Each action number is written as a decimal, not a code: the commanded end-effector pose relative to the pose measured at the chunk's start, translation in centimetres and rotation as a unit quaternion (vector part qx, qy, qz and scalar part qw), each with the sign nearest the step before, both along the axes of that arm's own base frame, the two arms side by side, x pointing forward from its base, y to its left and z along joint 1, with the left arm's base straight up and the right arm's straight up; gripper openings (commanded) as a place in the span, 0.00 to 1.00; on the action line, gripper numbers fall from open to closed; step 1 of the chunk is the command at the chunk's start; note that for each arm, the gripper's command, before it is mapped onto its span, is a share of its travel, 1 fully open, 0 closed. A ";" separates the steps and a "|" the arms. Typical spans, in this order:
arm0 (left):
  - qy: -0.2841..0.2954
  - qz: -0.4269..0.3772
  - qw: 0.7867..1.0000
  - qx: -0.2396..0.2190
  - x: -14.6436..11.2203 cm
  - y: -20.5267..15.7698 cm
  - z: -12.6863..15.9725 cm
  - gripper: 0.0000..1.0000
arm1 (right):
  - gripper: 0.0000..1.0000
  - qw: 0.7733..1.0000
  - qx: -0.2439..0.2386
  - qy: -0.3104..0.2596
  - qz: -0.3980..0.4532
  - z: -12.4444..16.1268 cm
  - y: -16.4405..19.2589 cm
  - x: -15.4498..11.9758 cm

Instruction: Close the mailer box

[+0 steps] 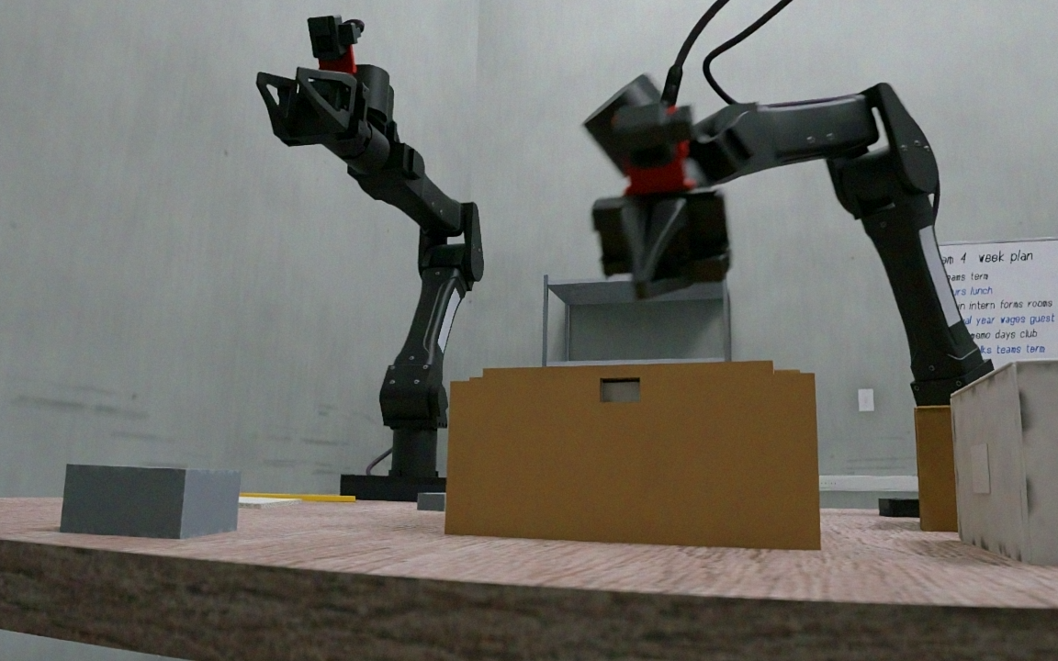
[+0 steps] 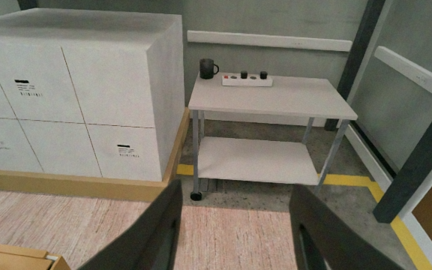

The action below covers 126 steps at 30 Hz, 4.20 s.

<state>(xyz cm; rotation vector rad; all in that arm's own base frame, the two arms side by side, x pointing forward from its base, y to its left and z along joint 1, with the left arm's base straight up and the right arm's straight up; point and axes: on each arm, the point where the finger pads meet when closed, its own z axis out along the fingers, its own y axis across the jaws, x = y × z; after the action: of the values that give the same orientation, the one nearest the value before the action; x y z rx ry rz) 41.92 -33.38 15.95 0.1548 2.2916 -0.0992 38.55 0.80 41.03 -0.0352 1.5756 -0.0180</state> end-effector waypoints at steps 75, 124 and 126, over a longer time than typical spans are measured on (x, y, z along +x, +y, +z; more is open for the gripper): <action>-0.410 0.066 0.910 -0.022 -4.6 33.7 27.1 0.01 | 0.49 1.000 0.004 -0.009 0.006 0.7 0.2 -0.3; -0.415 0.069 0.907 -0.019 -4.9 34.1 27.5 0.01 | 0.49 1.000 0.003 -0.028 0.005 2.1 0.1 -0.6; -0.415 0.070 0.907 -0.018 -4.9 34.1 27.5 0.01 | 0.49 1.000 0.003 -0.022 0.007 1.6 0.3 -0.6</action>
<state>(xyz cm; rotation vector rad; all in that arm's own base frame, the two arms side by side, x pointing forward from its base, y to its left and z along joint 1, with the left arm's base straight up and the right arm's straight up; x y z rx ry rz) 37.94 0.39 39.84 0.0095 1.5224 -0.0132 38.74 0.83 40.74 -0.0366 1.5829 -0.0168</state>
